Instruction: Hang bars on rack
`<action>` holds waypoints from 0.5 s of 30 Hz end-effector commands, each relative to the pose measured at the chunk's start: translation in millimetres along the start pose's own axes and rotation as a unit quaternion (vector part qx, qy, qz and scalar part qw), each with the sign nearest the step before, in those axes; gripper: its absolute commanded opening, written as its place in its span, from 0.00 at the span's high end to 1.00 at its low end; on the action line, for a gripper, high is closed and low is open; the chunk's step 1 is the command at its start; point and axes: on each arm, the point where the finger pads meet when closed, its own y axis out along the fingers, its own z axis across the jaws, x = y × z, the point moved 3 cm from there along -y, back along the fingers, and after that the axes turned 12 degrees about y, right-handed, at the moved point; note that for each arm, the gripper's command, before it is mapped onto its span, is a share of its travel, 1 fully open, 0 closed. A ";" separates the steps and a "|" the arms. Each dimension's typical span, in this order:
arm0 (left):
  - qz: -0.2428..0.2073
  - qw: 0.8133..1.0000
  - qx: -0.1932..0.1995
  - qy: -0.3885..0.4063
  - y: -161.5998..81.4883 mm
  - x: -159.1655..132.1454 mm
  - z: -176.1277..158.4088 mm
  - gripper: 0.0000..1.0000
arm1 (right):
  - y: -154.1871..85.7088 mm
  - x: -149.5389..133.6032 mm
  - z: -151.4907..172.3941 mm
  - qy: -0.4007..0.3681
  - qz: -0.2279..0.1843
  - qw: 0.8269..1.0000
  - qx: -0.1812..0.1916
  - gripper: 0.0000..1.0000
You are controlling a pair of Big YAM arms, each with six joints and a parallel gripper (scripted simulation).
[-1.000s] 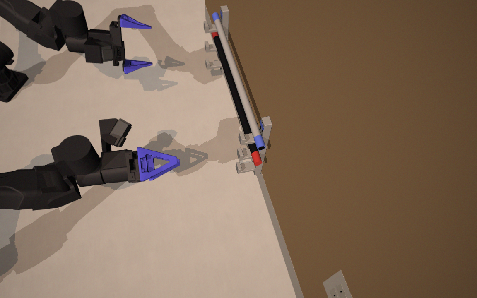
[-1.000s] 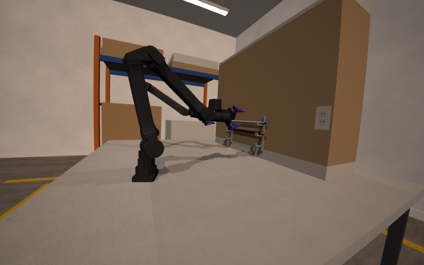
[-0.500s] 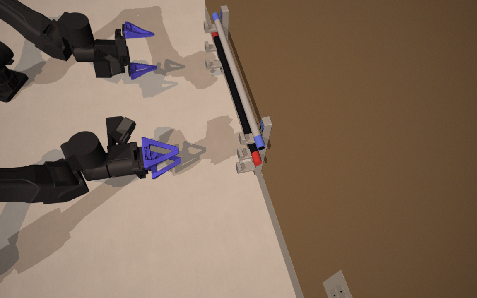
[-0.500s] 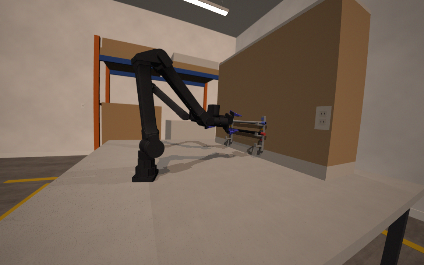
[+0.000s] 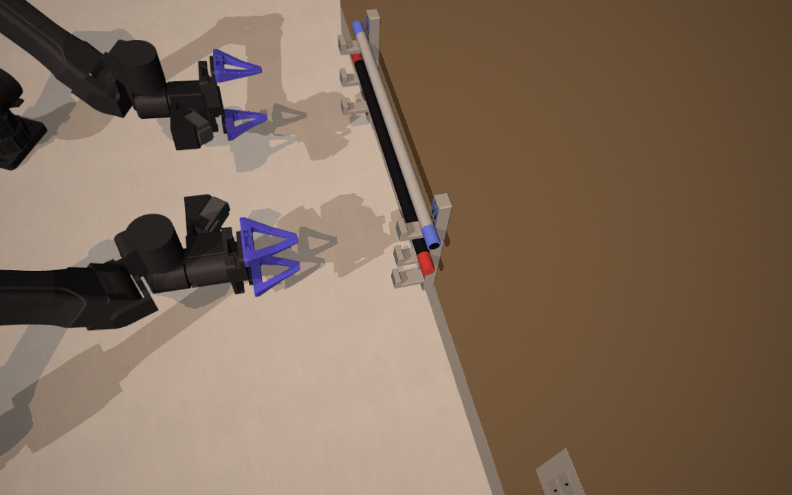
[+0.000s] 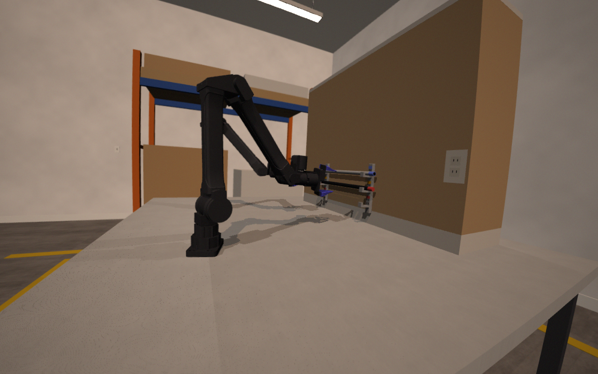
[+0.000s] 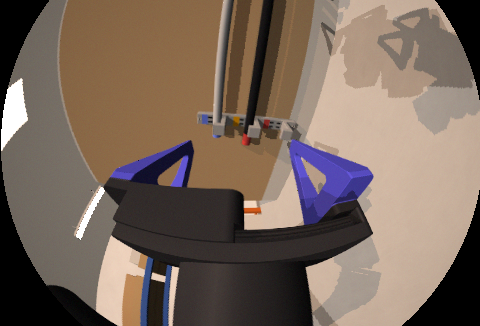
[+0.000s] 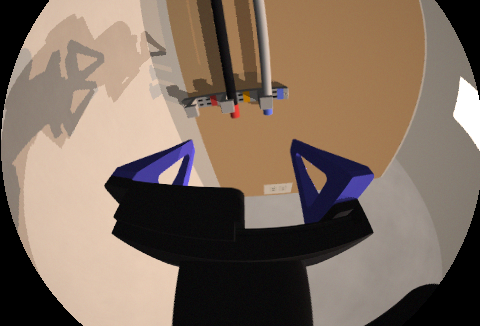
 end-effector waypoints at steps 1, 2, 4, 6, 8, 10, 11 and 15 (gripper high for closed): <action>0.012 0.999 0.022 0.028 7.5 -5.6 2.8 0.00 | 5.4 22.4 -4.6 -0.024 -0.019 0.999 -0.021 0.00; 0.014 0.999 0.023 0.034 8.1 -5.9 0.4 0.00 | 5.9 24.1 -1.7 -0.030 -0.020 0.999 -0.020 0.00; 0.018 0.998 0.025 0.046 9.4 -6.7 -4.3 0.00 | 6.8 27.6 4.2 -0.043 -0.021 0.999 -0.018 0.00; 0.022 0.998 0.028 0.058 10.6 -7.5 -9.1 0.00 | 7.7 31.1 10.1 -0.055 -0.022 0.998 -0.016 0.00; 0.024 0.997 0.029 0.064 11.3 -7.9 -11.4 0.00 | 8.2 32.8 13.0 -0.061 -0.022 0.998 -0.016 0.00; 0.024 0.997 0.029 0.064 11.3 -7.9 -11.4 0.00 | 8.2 32.8 13.0 -0.061 -0.022 0.998 -0.016 0.00; 0.024 0.997 0.029 0.064 11.3 -7.9 -11.4 0.00 | 8.2 32.8 13.0 -0.061 -0.022 0.998 -0.016 0.00; 0.024 0.997 0.029 0.064 11.3 -7.9 -11.4 0.00 | 8.2 32.8 13.0 -0.061 -0.022 0.998 -0.016 0.00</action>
